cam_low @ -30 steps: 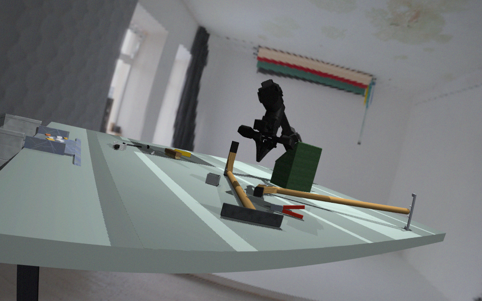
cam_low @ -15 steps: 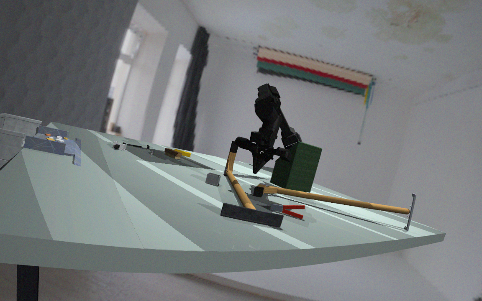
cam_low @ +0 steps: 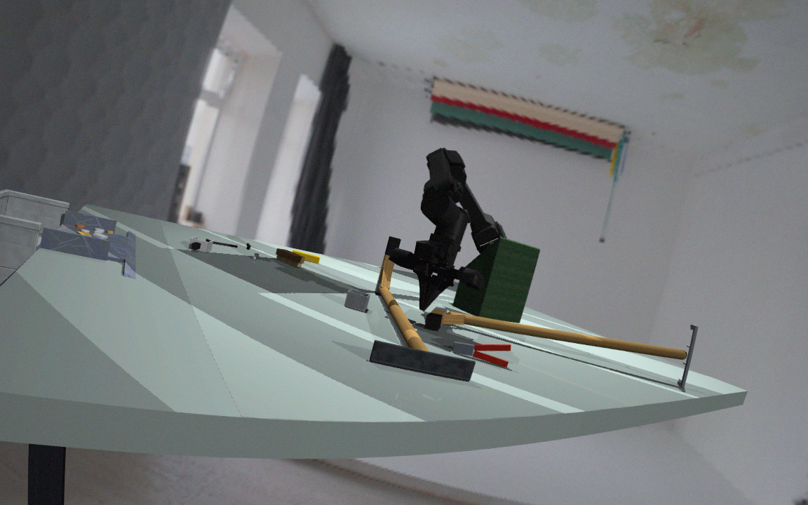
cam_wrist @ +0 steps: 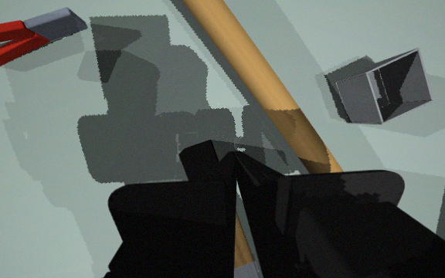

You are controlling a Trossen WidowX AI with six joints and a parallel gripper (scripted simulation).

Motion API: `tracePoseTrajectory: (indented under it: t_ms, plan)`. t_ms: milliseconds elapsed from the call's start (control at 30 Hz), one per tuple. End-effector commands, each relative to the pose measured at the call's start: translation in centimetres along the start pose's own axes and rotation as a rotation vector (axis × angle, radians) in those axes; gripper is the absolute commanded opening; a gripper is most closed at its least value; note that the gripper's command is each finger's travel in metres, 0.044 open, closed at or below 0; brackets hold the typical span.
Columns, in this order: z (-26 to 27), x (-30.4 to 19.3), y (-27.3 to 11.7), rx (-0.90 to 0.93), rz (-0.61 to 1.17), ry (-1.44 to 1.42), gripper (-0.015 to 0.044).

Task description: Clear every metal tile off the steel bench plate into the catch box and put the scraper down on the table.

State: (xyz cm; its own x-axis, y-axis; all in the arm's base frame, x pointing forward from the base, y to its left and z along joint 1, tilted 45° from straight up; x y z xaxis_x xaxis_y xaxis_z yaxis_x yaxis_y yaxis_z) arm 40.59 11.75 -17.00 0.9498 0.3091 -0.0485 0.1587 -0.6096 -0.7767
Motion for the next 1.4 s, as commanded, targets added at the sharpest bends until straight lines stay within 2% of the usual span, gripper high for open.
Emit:
tracePoseTrajectory:
  t_ms: [0,167,1367]
  plan:
    - [-0.1,-0.5,1.1,-0.005,0.003,-0.002,0.0000]
    - [-0.2,-1.0,2.1,-0.007,0.004,0.001,0.0000]
    - [-2.1,1.9,2.5,-0.007,0.003,0.002,0.0000]
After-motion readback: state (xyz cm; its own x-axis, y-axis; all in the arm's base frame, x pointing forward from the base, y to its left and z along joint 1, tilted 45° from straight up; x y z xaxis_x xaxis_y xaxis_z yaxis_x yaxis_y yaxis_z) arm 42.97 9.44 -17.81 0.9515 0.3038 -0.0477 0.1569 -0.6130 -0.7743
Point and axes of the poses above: the point midway between the two fingers, 35 mm back from their tips, its own y axis out along the fingers, its own z axis across the jaws, x = y × z, the point moved 5 cm from there along -y, back along the fingers, and after that the axes turned 11 degrees about y, right-handed, at the moved point
